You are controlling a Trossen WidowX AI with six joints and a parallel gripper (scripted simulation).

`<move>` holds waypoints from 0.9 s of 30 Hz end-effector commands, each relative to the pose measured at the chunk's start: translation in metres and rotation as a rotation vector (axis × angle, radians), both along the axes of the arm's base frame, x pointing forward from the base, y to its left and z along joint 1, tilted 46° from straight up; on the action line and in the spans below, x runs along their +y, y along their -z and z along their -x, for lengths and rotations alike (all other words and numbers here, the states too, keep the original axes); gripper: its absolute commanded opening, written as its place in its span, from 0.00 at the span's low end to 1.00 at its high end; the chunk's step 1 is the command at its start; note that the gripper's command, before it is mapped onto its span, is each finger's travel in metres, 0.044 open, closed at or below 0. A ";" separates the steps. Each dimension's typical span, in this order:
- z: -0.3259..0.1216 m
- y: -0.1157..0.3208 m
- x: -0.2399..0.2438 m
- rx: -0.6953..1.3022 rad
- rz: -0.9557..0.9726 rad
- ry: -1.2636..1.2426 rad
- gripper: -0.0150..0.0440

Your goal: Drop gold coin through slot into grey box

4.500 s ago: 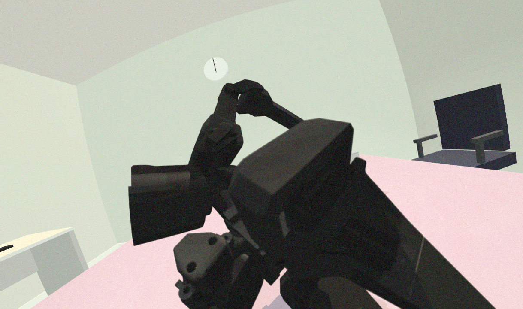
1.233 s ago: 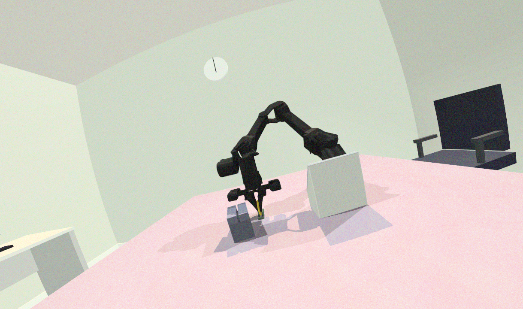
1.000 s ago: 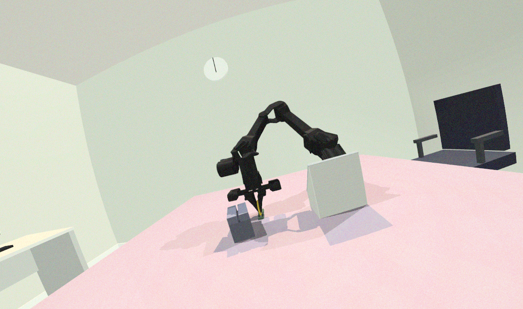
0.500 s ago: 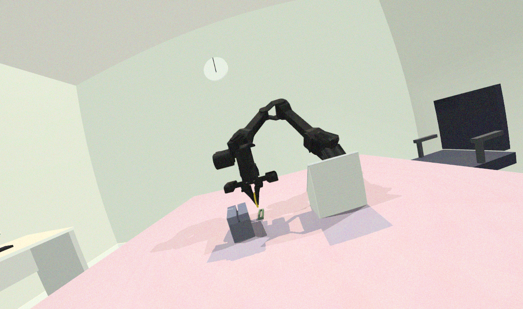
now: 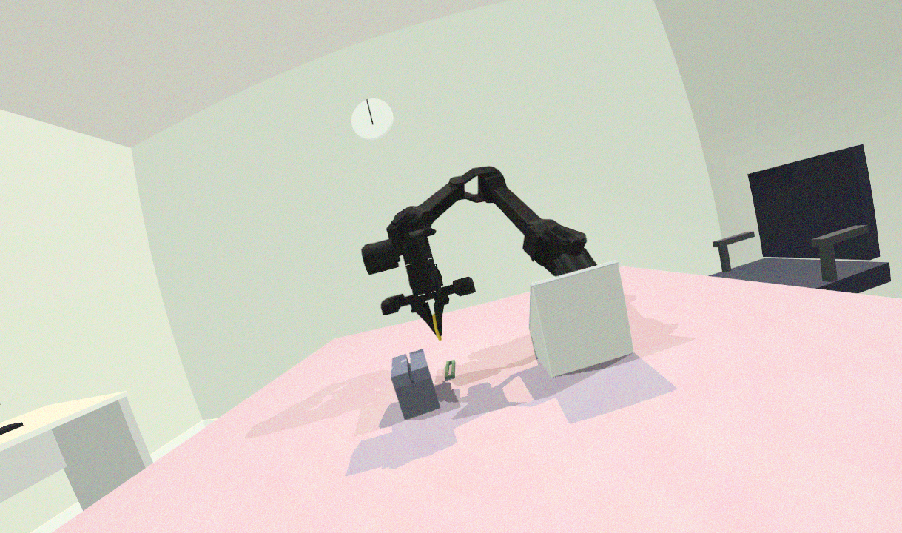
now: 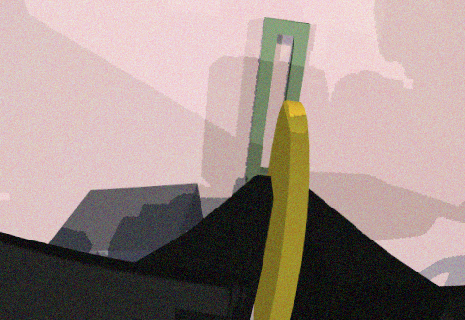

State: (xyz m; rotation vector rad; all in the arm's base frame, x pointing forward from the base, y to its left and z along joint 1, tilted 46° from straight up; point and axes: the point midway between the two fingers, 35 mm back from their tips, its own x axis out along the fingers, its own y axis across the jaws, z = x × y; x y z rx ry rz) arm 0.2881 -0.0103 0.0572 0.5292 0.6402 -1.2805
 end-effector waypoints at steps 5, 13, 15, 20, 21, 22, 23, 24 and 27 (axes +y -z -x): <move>0.004 -0.014 0.012 -0.004 -0.004 0.003 0.25; 0.008 -0.018 0.017 0.051 0.011 -0.052 0.25; 0.010 -0.017 0.017 0.097 0.021 -0.098 0.25; 0.011 -0.017 0.018 0.154 0.034 -0.155 0.25; 0.011 -0.017 0.018 0.154 0.034 -0.155 0.25; 0.011 -0.016 0.018 0.154 0.034 -0.155 0.25; 0.010 -0.016 0.019 0.154 0.034 -0.155 0.25; 0.009 -0.015 0.020 0.154 0.034 -0.155 0.25; 0.006 -0.012 0.025 0.154 0.033 -0.156 0.25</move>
